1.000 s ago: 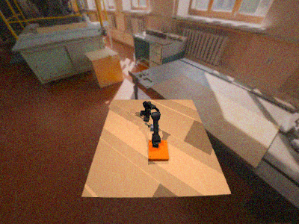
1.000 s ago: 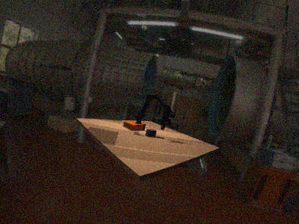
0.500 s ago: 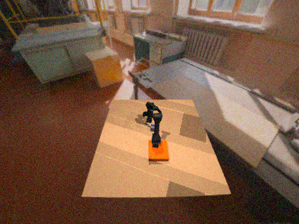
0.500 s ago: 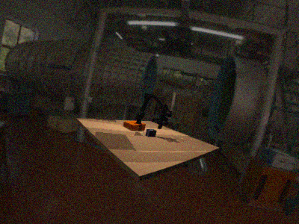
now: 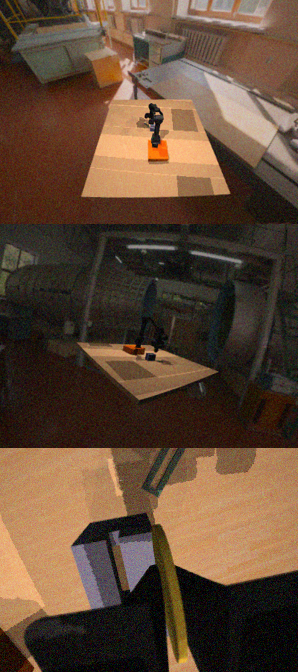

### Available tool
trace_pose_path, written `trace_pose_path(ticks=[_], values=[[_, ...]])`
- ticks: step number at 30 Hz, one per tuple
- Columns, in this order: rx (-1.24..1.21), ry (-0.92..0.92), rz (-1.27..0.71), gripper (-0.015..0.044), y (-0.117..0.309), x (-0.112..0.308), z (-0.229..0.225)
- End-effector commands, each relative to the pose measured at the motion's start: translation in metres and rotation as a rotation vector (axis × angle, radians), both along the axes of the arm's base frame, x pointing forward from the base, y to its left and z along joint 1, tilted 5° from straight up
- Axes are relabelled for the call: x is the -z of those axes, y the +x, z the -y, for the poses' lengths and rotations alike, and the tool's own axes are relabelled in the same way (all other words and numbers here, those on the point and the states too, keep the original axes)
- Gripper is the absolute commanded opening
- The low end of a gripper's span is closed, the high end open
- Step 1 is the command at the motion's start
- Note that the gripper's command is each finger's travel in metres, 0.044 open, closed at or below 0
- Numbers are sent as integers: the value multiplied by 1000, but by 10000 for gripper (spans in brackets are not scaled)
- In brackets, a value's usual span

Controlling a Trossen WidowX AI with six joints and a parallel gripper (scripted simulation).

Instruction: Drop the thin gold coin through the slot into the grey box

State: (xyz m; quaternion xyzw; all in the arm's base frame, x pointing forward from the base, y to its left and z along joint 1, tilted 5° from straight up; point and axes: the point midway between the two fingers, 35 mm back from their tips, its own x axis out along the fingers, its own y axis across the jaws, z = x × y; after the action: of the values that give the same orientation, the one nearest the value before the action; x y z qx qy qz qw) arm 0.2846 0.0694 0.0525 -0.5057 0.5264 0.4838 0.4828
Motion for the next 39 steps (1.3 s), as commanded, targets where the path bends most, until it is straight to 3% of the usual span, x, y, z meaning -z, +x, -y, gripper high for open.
trace_pose_path(ticks=[1,15,39], values=[[-2,-5,3,0,-6,-1,10],[-3,-7,1,0,-28,0,35],[-2,-3,-3,0,-29,0,36]])
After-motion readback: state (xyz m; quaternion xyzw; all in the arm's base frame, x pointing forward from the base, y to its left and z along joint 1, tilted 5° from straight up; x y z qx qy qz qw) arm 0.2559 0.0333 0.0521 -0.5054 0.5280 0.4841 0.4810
